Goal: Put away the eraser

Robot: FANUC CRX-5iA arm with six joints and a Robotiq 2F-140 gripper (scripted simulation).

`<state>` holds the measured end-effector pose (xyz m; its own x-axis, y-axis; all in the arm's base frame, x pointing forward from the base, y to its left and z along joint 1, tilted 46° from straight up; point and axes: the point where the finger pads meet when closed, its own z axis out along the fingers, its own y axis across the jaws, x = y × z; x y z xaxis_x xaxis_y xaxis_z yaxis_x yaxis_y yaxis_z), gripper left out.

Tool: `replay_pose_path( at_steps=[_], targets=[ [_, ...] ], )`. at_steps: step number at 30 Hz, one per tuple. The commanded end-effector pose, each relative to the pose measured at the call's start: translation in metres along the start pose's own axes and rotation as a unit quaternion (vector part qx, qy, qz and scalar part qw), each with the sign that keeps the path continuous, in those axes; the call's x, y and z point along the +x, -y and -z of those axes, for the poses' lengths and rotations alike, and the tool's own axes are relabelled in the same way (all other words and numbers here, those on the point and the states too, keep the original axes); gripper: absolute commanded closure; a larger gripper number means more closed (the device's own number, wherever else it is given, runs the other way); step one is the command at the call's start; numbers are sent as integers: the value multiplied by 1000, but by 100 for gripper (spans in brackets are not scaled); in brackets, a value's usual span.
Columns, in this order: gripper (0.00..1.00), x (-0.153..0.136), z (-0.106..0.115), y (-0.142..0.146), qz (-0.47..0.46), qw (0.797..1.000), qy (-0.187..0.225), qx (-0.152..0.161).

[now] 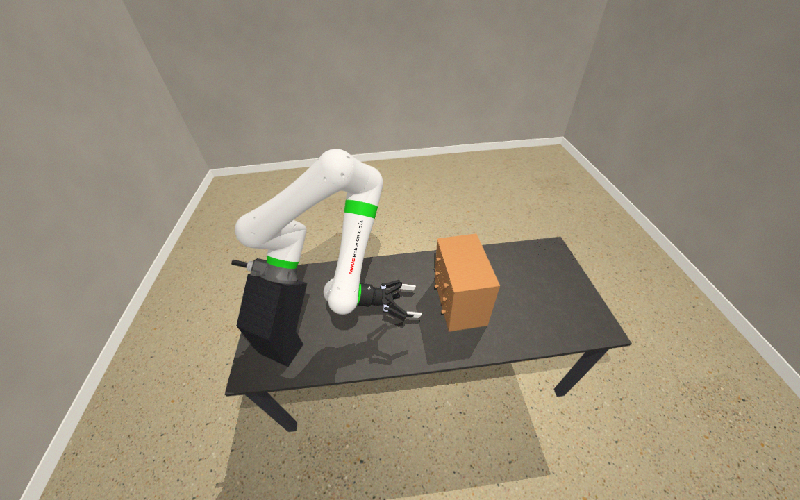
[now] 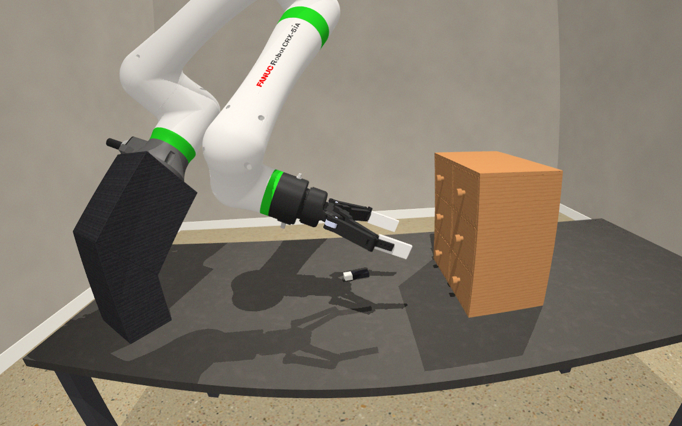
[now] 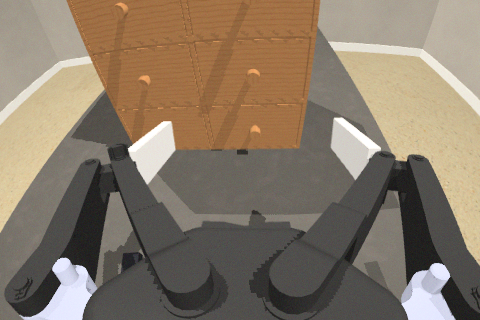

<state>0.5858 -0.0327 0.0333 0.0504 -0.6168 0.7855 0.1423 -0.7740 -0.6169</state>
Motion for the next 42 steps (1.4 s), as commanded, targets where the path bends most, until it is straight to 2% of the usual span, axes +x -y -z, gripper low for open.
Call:
replay_pose_path(
  at_steps=[1, 14, 15, 36, 42],
  targets=[
    [0, -2, -4, -1, 0, 1000, -21, -1],
    [0, -4, -7, -1, 0, 999, -35, -1],
    [80, -4, -7, -1, 0, 999, -35, -1],
    [80, -4, -7, -1, 0, 999, -35, -1],
    [80, -8, -14, -1, 0, 999, -35, -1]
  ],
)
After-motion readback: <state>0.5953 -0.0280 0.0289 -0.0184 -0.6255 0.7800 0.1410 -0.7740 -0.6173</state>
